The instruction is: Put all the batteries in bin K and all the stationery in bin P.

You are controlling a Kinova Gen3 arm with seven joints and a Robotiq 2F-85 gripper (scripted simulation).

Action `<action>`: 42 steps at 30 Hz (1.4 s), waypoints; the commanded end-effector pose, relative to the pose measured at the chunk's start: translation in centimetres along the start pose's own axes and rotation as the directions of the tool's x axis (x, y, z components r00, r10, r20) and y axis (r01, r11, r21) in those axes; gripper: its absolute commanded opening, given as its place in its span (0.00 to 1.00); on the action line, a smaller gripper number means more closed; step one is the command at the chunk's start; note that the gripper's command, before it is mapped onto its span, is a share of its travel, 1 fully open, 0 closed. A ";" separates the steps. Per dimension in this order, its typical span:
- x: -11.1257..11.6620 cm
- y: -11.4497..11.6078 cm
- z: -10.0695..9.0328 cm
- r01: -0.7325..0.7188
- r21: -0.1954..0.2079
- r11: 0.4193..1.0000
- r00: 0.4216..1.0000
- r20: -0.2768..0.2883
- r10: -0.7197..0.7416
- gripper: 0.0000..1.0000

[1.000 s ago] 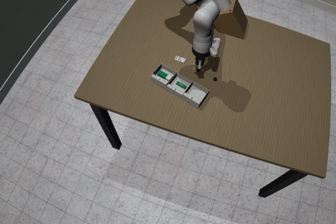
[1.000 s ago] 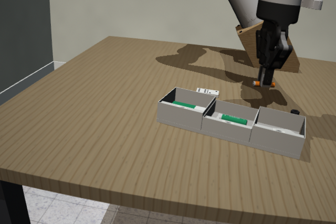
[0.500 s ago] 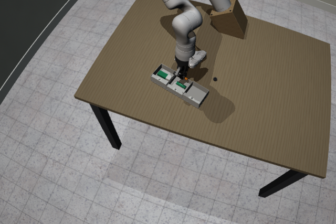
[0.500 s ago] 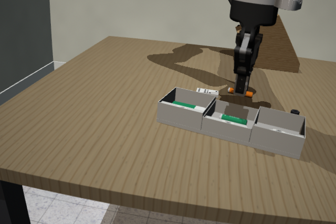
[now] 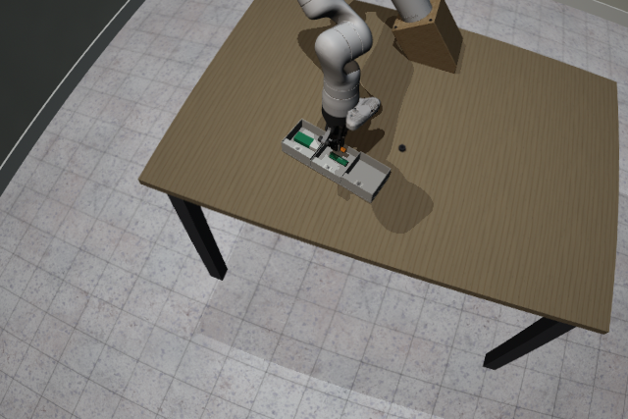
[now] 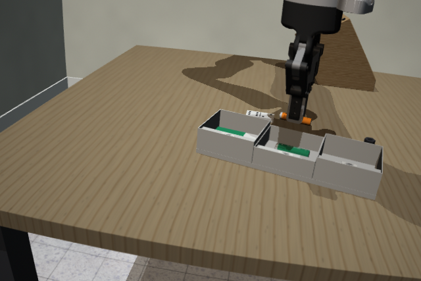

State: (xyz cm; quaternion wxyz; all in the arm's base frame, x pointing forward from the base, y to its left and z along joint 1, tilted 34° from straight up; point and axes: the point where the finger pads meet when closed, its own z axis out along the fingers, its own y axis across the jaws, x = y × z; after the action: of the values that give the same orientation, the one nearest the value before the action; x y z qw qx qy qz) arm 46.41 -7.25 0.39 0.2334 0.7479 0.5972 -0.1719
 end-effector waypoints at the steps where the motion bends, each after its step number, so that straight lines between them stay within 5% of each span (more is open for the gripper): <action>1: 0.1 0.0 0.1 0.001 -0.002 1.000 1.000 -0.001 -0.001 0.05; 17: 0.1 0.0 2.9 0.001 -0.002 1.000 1.000 -0.001 -0.001 0.05; 31: 0.1 -0.1 2.9 0.001 -0.002 1.000 1.000 -0.001 -0.001 0.05; 32: 0.1 -0.1 2.9 0.001 -0.002 1.000 1.000 -0.001 -0.001 0.24; 42: 0.1 -0.1 2.9 0.001 -0.002 1.000 1.000 -0.001 -0.001 0.24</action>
State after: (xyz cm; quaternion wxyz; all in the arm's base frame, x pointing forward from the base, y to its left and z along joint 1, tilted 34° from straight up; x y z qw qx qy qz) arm 46.36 -8.83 -2.15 0.2333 0.7477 0.5975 -0.1720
